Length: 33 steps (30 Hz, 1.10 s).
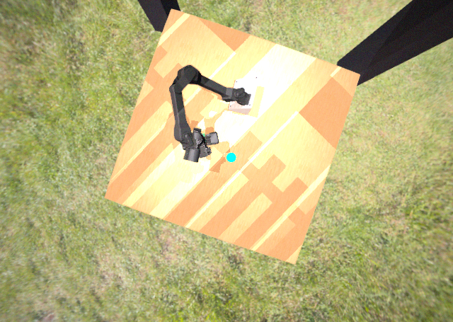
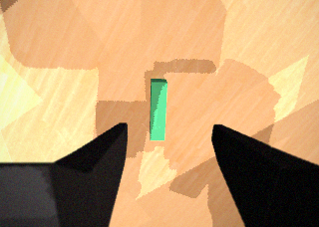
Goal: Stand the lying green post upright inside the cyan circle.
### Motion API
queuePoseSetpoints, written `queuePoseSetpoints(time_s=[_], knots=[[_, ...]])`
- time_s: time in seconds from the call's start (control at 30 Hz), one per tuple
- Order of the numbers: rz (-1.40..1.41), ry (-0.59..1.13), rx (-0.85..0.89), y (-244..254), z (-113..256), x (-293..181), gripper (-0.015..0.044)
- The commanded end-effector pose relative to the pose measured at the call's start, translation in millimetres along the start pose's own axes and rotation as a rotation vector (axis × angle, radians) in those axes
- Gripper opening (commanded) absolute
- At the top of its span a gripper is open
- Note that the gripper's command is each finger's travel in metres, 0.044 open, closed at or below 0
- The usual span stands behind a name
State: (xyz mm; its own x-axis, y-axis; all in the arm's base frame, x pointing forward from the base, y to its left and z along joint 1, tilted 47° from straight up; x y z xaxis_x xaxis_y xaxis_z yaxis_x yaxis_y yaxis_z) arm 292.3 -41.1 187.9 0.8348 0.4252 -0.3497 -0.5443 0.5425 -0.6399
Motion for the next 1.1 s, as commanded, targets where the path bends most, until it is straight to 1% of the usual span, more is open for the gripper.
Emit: queuePoseSetpoints(time_s=[0.0, 0.13, 0.2, 0.43, 0.7, 0.9, 1.07], knots=[[0.003, 0.016, 0.009, 0.1, -43.0, -0.8, 0.0232], [0.003, 0.019, 0.001, 0.3, -90.4, -5.7, 0.0232], [0.004, 0.022, -0.004, 0.8, -104.7, -9.1, 0.0232], [0.004, 0.023, -0.005, 0.9, -106.5, -9.6, 0.0232], [0.004, 0.023, -0.005, 0.9, -106.5, -9.6, 0.0023], [0.004, 0.022, -0.004, 0.8, -104.6, -9.1, 0.0023], [0.003, 0.019, 0.001, 0.3, -90.4, -5.7, 0.0023]])
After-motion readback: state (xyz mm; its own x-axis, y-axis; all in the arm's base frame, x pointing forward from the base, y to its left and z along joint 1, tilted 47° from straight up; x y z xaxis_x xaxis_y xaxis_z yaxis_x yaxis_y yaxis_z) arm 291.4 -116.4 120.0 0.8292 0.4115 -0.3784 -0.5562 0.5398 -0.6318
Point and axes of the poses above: the point midway between the two fingers, 35 mm back from their tips, its own z axis back along the fingers, its own y axis across the jaws, x = y × z, the point moved 5 cm from there along z, back along the fingers, and after that the axes turned 6 degrees about z, right-handed, at the moved point
